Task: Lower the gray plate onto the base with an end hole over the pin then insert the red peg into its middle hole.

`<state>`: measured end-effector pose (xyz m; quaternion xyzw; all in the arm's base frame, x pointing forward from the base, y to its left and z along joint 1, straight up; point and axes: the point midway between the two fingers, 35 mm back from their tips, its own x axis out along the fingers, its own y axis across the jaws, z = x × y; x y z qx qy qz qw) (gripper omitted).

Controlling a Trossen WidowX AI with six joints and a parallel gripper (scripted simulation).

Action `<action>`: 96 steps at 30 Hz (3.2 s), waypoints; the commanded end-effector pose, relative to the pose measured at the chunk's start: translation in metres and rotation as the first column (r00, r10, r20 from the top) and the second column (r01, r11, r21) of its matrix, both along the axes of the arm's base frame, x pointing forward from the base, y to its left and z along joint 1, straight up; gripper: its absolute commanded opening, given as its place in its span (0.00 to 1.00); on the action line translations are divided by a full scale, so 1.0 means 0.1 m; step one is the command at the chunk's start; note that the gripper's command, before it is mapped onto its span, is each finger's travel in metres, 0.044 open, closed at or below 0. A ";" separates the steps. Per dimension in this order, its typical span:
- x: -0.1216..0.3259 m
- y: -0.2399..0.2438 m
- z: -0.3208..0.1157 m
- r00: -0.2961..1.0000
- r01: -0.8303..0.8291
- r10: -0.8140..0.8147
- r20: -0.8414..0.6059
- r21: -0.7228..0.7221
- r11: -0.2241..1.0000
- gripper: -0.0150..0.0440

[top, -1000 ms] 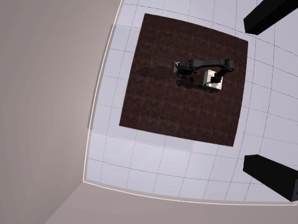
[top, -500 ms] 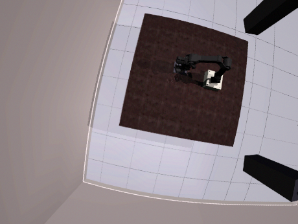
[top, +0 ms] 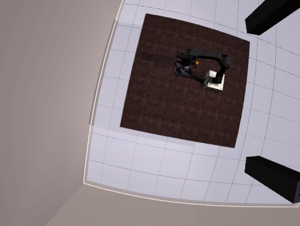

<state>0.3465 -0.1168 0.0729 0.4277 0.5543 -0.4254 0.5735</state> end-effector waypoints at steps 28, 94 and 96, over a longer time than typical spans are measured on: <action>0.01 -0.14 0.02 1.000 -0.004 0.004 0.009 0.000 1.000 0.25; 0.02 -0.12 -0.07 1.000 -0.003 0.003 0.008 -0.001 1.000 0.25; 0.02 -0.12 -0.11 1.000 -0.004 0.004 0.008 0.000 1.000 0.25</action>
